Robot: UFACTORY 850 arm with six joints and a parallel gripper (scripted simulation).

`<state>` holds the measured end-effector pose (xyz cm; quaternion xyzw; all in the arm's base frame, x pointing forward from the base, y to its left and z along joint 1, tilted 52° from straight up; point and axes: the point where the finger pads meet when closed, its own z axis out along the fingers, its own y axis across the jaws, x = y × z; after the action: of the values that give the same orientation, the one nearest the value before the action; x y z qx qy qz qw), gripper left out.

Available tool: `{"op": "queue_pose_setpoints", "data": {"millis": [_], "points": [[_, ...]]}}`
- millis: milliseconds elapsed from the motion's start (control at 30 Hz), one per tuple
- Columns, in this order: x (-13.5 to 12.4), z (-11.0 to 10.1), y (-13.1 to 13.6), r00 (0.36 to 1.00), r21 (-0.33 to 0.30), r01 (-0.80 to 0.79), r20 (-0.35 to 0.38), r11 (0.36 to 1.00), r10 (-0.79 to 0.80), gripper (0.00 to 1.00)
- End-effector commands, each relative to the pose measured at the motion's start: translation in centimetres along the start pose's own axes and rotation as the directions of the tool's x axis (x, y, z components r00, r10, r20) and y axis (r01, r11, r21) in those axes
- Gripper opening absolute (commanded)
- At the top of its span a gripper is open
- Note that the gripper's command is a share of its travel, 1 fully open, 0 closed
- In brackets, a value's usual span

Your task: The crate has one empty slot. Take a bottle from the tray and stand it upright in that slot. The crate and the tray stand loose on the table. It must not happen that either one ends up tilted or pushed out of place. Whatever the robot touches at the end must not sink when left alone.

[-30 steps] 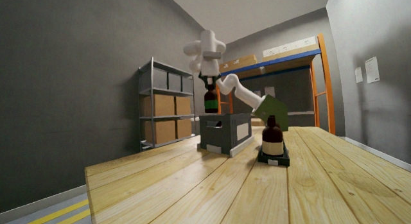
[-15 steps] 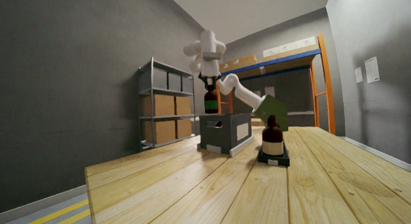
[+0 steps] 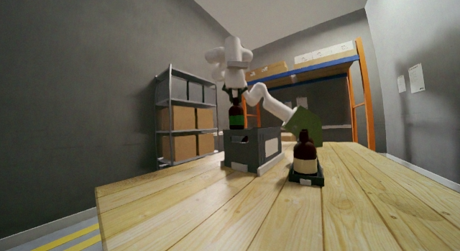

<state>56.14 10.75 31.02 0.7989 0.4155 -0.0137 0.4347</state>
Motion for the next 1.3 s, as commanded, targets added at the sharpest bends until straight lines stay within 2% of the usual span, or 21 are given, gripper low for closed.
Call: {"op": "queue_pose_setpoints", "data": {"millis": [0,633,1267], "points": [[0.0,0.5,0.0,1.0,-0.001,-0.001,-0.001,1.0,0.001,0.0],[0.0,2.1,0.1,1.0,-0.001,-0.001,-0.001,1.0,0.001,0.0],[0.0,2.3,0.1,1.0,-0.001,-0.001,-0.001,1.0,0.001,0.0]]}}
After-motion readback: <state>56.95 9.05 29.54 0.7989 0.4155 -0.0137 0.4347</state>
